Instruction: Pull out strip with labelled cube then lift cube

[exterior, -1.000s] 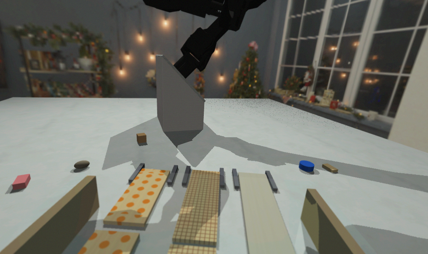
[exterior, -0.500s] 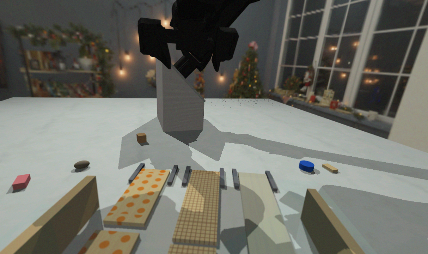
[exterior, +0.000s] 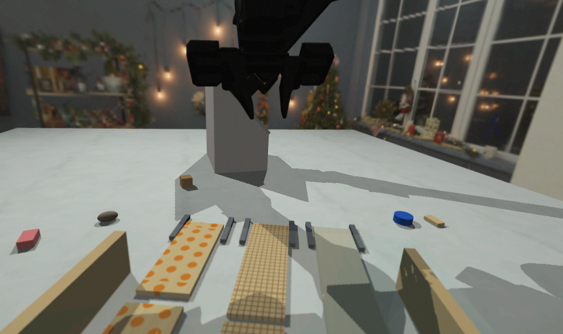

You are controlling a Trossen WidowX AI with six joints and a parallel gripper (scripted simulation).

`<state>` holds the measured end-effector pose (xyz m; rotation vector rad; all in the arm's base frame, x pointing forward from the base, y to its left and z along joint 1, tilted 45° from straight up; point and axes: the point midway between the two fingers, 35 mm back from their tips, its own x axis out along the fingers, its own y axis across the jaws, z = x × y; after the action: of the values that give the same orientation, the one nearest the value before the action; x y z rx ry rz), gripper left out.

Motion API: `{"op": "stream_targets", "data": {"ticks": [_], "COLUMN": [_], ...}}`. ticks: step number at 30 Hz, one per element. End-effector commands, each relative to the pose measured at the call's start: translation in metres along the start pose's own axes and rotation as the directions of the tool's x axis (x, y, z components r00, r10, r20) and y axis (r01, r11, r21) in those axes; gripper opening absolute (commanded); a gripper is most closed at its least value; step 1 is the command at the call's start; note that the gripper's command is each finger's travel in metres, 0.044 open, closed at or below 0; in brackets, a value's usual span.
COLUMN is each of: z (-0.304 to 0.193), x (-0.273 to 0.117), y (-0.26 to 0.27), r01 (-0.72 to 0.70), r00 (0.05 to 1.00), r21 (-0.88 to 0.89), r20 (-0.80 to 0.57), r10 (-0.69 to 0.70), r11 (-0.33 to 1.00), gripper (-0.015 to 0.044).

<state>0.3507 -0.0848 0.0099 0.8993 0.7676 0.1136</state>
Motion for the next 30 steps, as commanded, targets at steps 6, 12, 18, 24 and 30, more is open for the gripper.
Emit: {"op": "stream_targets", "data": {"ticks": [6,12,18,24,30], "z": [-0.001,-0.015,-0.029,-0.030,-0.031], "x": [0.063,0.089,0.099,0.097,0.098], "y": [0.040,0.079,0.105,0.103,0.103], "r01": [0.064,0.139,0.192,0.193,0.193], "r00": [0.935,0.828,0.745,0.745,0.745], "r21": [0.105,0.134,0.135,0.135,0.135], "r20": [-0.355,-0.560,-0.665,-0.665,-0.665], "r10": [-0.022,-0.041,-0.055,-0.055,-0.055], "r11": [0.992,0.981,0.972,0.972,0.972], "gripper": [0.0000,0.0000,0.0000,0.0000,0.0000]}}
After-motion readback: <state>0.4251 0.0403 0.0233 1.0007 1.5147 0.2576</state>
